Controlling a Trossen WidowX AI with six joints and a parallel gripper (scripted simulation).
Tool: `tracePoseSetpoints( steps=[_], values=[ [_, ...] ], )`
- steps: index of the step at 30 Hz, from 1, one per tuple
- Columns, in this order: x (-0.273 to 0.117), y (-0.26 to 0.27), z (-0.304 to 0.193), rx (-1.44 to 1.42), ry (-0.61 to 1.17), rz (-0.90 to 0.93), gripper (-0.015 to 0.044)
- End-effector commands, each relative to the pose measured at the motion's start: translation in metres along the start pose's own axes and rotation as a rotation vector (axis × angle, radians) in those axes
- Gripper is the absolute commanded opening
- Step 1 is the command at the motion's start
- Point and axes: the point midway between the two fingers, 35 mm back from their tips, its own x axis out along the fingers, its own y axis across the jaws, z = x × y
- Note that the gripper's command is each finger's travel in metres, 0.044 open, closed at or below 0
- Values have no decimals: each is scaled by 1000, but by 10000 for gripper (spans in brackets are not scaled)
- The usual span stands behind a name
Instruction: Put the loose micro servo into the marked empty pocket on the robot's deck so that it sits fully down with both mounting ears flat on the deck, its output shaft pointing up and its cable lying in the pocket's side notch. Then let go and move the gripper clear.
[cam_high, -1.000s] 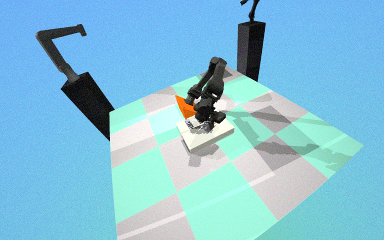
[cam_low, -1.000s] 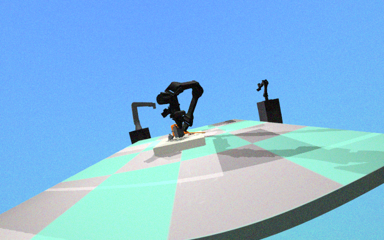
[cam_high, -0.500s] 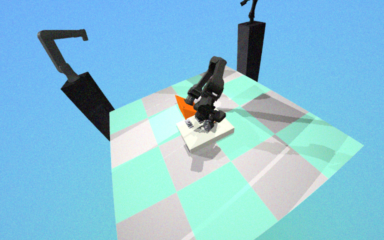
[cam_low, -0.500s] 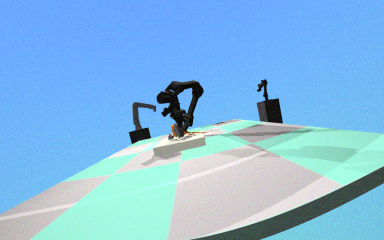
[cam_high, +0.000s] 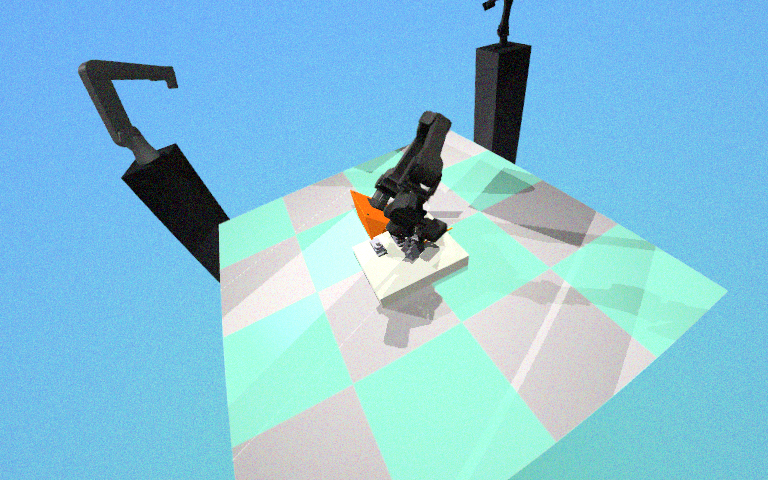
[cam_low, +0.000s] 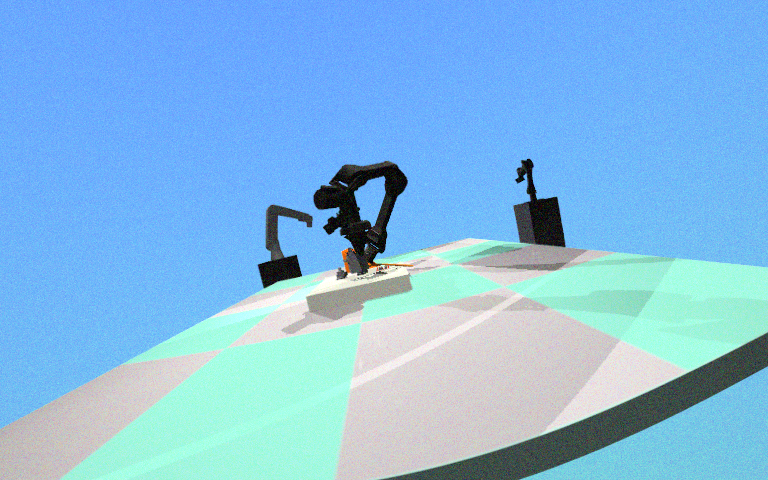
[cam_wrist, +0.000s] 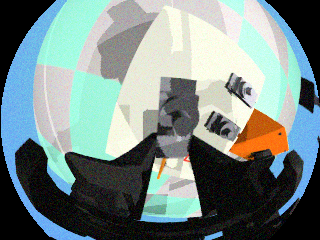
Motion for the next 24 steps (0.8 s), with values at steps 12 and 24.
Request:
tracePoseSetpoints(
  steps=[12,24],
  values=[
    [-4,4,-46,-6,-15,10,0],
    [-4,8,-55,-155,-15,9,0]
  ],
)
